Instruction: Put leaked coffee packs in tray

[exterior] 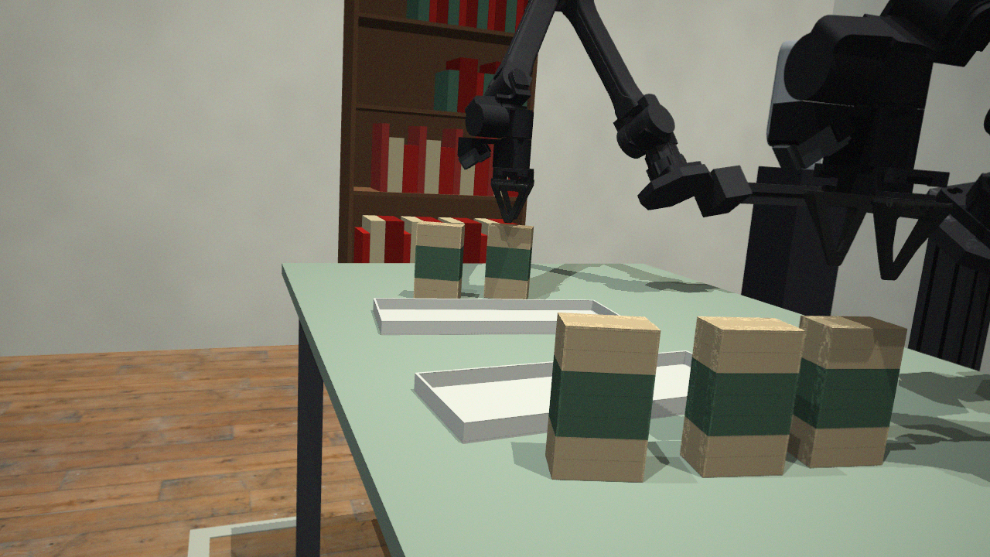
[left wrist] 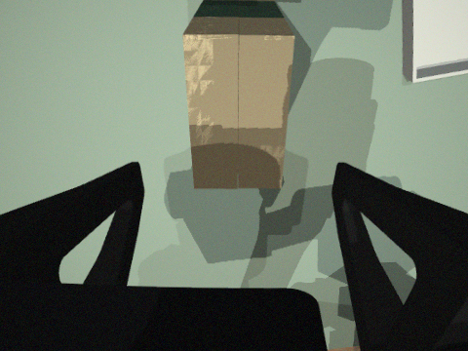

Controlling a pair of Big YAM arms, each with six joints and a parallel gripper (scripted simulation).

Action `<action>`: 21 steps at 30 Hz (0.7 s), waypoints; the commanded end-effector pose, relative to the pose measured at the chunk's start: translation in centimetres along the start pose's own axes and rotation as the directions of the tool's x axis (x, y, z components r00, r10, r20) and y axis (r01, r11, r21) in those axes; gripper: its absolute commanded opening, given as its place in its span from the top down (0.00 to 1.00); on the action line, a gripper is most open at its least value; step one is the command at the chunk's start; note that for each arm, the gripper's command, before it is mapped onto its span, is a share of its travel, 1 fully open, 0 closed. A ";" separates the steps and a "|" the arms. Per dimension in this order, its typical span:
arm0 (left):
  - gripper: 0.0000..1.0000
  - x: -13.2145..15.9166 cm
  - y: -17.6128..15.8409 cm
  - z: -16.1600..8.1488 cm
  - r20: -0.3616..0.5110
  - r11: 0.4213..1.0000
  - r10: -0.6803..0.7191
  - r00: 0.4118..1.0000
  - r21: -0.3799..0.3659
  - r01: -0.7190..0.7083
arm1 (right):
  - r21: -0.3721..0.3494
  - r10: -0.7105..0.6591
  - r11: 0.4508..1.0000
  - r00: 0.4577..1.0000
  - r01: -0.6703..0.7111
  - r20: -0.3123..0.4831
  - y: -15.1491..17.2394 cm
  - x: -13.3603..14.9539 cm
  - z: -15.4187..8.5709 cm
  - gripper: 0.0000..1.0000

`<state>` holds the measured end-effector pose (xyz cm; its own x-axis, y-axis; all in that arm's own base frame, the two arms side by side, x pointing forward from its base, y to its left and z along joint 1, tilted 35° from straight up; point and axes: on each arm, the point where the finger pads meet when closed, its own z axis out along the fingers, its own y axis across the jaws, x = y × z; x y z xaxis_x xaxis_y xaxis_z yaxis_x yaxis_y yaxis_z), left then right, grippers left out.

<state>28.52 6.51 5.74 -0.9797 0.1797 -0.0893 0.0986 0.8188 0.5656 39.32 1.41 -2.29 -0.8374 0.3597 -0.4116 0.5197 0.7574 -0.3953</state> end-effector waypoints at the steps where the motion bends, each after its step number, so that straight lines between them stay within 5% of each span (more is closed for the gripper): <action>1: 0.24 0.4 0.1 1.3 -0.016 1.000 0.003 1.000 0.001 -0.003 | 0.012 -0.010 1.000 1.000 0.010 -0.008 -0.3 0.3 1.4 0.24; 14: 0.24 0.6 0.1 4.3 -0.017 1.000 0.004 1.000 0.002 -0.004 | 0.012 -0.010 1.000 1.000 0.011 -0.008 -0.3 0.3 2.9 0.24; 21: 0.24 -0.4 0.4 3.5 0.007 1.000 -0.007 1.000 -0.003 0.007 | 0.010 -0.009 1.000 1.000 0.009 -0.007 -0.3 0.2 3.5 0.24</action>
<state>28.92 8.55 2.67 -0.9813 0.1732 -0.0839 0.0962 0.8190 0.5657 39.59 -0.15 -4.50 -0.8395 0.3609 -0.4062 0.5187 0.7548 -0.4015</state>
